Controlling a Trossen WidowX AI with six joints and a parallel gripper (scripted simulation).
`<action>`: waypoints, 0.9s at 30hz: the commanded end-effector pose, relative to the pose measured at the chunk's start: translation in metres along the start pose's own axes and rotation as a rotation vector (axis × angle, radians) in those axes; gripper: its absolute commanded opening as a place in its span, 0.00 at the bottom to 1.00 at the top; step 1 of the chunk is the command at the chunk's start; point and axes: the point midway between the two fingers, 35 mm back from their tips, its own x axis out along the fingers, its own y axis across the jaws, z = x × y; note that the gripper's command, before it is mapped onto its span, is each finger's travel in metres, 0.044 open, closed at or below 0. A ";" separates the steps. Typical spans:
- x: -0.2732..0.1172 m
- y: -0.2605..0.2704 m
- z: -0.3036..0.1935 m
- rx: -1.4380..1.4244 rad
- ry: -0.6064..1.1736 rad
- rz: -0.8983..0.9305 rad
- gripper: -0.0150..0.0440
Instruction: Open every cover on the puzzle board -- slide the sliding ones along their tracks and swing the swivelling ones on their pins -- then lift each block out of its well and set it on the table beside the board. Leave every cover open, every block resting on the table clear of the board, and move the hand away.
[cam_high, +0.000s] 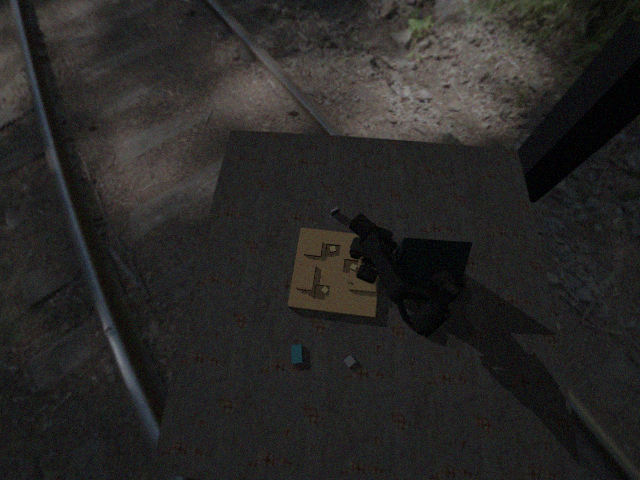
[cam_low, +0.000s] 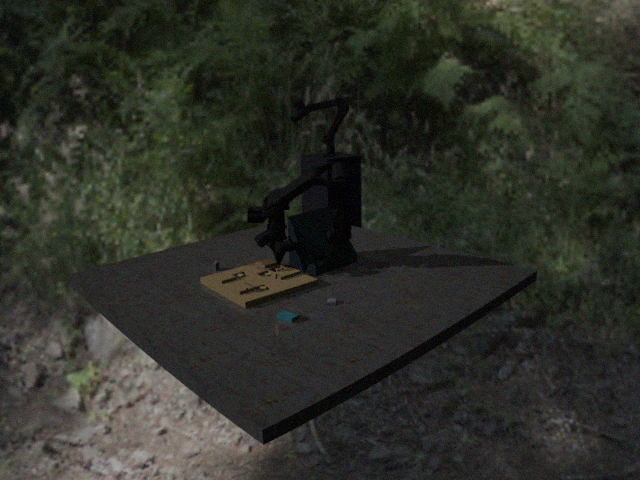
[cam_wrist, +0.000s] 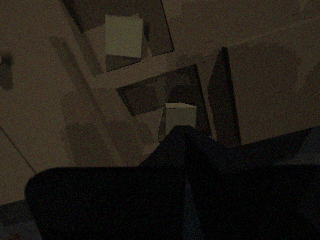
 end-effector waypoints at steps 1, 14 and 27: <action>0.006 -0.001 -0.001 0.010 0.002 0.006 0.25; 0.018 -0.002 -0.002 0.010 0.002 0.007 0.25; 0.020 0.005 0.003 0.009 0.002 0.007 0.25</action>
